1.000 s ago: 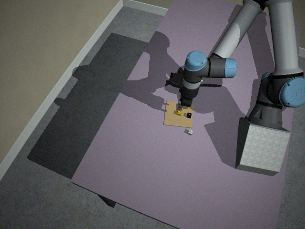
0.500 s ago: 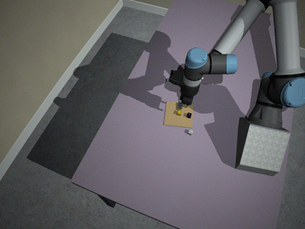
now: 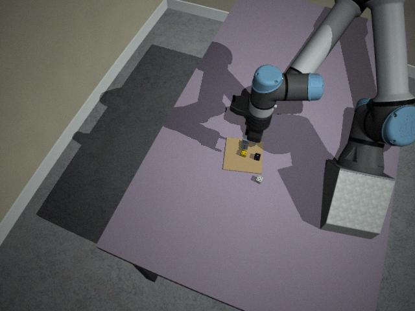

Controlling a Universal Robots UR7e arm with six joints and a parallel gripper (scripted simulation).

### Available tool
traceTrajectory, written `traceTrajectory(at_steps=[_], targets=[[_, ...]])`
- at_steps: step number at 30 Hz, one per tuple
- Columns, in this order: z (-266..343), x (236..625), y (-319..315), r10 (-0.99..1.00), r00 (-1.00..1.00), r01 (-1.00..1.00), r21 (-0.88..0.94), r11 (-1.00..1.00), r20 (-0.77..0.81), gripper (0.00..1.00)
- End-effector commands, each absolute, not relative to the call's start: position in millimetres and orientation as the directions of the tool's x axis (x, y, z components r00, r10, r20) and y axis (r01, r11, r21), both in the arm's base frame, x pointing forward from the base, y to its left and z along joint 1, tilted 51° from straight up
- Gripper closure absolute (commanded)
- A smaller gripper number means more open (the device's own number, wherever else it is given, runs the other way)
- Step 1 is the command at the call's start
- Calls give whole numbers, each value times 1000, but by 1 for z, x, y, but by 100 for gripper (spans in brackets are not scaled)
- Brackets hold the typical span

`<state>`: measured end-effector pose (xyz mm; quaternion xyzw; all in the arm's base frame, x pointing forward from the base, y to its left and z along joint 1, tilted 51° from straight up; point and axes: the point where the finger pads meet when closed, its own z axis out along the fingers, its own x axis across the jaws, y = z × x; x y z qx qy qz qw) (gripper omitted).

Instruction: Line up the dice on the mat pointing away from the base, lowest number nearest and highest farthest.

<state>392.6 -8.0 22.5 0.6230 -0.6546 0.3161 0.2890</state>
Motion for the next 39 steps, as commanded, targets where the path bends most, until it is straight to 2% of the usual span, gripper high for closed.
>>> traceTrajectory(at_steps=[1, 9, 17, 32, 35, 39], targets=[[23, 393, -8, -633, -57, -998, -54, 24, 772, 0], [21, 392, -7, -633, -39, -999, -40, 12, 773, 0], [14, 389, -3, -632, 64, -998, 39, -53, 773, 0], [-20, 364, 18, -519, 558, -830, 423, -365, 647, 0], [-20, 364, 18, -516, 565, -825, 428, -369, 644, 0], [-31, 354, 24, -440, 706, -708, 538, -457, 555, 0]])
